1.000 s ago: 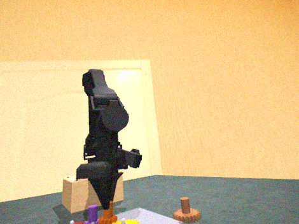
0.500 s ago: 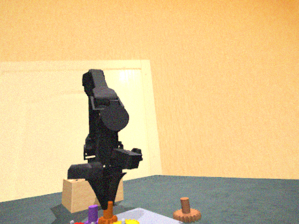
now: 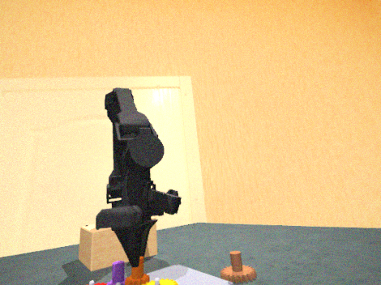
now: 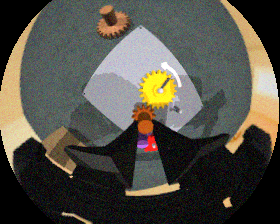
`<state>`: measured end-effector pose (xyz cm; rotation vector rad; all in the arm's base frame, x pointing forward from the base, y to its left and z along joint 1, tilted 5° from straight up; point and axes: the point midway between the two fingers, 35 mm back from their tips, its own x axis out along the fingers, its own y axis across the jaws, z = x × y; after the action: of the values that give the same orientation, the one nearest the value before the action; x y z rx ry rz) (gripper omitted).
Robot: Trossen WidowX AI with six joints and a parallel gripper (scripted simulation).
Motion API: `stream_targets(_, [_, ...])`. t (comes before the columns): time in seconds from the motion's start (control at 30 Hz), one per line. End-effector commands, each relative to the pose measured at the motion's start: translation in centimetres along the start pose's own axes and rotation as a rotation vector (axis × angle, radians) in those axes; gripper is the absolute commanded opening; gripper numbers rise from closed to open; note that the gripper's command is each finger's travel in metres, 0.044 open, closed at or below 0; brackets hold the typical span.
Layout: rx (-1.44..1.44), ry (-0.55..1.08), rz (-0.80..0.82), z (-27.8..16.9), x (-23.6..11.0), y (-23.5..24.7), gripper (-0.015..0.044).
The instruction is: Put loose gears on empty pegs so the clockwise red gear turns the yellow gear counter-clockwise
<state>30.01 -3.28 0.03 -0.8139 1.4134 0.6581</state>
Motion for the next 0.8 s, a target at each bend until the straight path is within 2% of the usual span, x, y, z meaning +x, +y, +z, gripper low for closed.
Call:
stream_targets(0.0, [-0.109,0.004,0.0,0.01,0.1,0.0,0.0])
stream_targets(0.3, [-0.174,0.004,0.0,-0.14,0.16,0.05,0.0])
stream_targets(0.77, [0.164,0.004,-0.001,0.0,0.22,-0.01,0.0])
